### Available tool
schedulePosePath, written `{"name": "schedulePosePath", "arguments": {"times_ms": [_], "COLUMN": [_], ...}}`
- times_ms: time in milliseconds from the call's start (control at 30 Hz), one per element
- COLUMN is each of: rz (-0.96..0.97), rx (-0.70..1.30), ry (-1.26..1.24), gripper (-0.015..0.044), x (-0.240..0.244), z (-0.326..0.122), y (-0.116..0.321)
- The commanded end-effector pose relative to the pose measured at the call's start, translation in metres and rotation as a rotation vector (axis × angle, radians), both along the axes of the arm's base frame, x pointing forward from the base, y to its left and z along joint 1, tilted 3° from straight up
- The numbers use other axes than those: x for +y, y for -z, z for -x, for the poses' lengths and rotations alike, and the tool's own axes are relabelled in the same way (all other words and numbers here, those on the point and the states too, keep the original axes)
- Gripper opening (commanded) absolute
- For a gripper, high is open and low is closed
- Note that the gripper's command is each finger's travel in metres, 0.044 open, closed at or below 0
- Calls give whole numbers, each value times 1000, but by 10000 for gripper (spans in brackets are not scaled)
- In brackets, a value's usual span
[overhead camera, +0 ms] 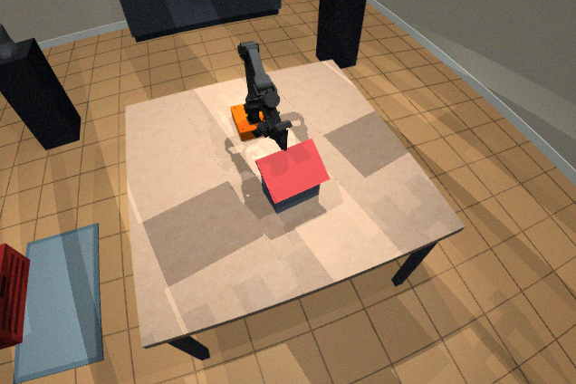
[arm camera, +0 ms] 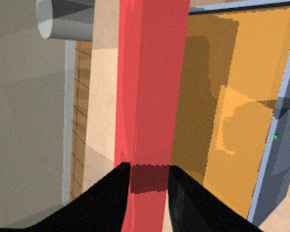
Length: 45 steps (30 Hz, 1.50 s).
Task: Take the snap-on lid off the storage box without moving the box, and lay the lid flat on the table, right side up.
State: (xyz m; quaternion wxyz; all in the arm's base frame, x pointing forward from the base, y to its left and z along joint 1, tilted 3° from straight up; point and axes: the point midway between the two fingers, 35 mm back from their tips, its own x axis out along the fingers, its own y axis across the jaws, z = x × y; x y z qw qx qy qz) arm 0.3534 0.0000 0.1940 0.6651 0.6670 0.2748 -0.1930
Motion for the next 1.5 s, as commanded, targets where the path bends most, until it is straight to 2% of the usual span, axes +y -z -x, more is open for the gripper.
{"name": "schedulePosePath", "arguments": {"times_ms": [0,633,1467], "rz": [-1,-1,-5], "rx": [-19,-19,-18], "ry": [-2,-2,-2], "gripper": [0,0,0], "x": [0,1,51], "z": [-1,1,11], "y": [-13,-25,-23]}}
